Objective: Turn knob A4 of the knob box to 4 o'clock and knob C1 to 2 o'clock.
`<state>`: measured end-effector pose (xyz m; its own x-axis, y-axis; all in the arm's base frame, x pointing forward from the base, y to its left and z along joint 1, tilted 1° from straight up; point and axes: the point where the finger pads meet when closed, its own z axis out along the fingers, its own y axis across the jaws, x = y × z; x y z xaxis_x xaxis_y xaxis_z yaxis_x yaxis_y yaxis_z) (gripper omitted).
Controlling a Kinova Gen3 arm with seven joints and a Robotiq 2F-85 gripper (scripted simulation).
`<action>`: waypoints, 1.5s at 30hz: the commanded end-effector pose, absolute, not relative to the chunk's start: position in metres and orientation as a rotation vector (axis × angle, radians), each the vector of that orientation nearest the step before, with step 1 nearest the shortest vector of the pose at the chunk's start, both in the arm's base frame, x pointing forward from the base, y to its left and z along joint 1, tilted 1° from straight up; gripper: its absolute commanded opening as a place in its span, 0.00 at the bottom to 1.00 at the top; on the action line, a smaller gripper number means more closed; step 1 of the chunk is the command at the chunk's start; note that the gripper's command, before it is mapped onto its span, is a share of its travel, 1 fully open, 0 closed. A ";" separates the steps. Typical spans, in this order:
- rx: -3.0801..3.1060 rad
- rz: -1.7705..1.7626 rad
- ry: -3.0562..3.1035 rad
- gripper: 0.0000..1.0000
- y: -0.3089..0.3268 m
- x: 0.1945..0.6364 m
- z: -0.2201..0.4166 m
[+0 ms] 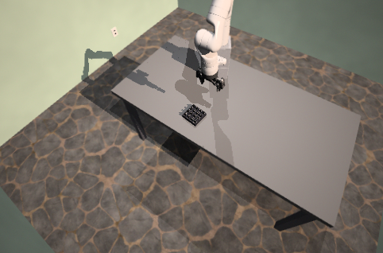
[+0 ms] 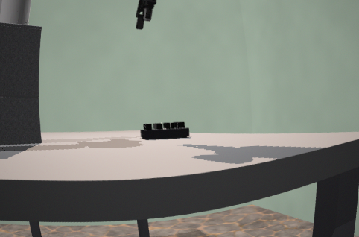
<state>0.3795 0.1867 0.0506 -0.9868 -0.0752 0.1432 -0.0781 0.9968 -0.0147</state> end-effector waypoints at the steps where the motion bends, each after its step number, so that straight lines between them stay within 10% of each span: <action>1: 0.099 0.018 -3.006 1.00 0.184 0.385 0.056; 45: 0.062 -0.026 -3.067 1.00 0.106 0.430 0.123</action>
<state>0.4259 0.1133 0.1158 -0.9952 -0.0491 0.0847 -0.0479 0.9987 0.0155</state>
